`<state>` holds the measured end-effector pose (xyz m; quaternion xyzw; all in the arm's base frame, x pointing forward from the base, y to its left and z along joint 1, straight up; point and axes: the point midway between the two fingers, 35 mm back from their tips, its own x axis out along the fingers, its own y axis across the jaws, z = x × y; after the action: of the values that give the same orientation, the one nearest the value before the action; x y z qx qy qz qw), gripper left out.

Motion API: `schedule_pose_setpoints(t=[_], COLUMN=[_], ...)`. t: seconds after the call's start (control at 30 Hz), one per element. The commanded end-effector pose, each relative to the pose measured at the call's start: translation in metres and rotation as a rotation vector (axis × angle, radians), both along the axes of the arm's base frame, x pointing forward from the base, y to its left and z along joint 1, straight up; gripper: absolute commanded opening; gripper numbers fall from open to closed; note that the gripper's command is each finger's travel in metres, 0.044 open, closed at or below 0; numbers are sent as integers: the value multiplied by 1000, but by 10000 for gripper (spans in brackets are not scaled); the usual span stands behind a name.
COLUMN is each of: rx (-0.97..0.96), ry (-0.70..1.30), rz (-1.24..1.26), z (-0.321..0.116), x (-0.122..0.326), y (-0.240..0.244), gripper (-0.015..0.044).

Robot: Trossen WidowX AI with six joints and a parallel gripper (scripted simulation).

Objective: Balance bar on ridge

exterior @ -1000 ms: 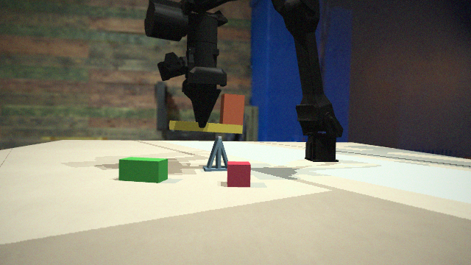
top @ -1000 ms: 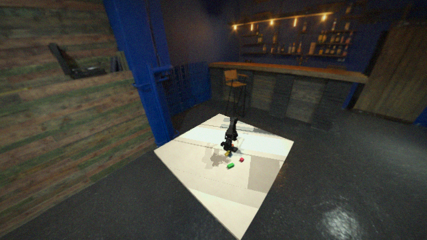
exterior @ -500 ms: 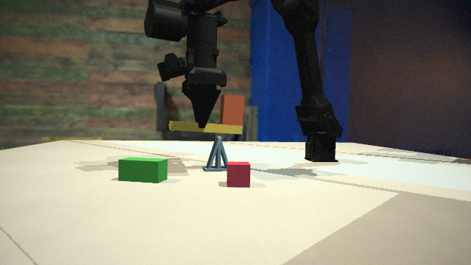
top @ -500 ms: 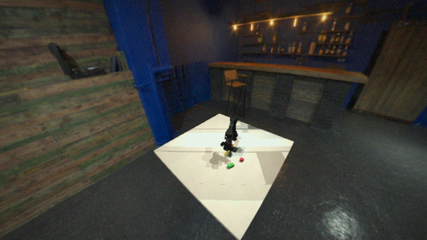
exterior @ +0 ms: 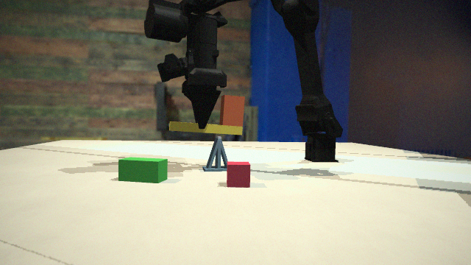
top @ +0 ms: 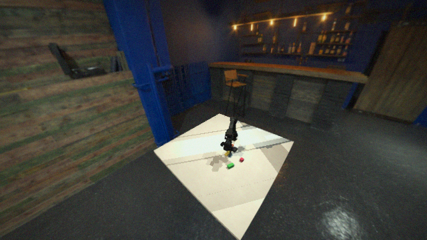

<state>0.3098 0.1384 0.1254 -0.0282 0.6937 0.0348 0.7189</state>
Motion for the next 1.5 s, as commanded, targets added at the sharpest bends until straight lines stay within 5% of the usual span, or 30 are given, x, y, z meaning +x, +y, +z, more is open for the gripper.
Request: schedule_pose_setpoints(t=[0.0, 1.47], rx=[4, 4], ry=[2, 2], rz=[-6, -6], z=[-1, -4], x=[0, 0], y=[1, 1], gripper=[0, 0])
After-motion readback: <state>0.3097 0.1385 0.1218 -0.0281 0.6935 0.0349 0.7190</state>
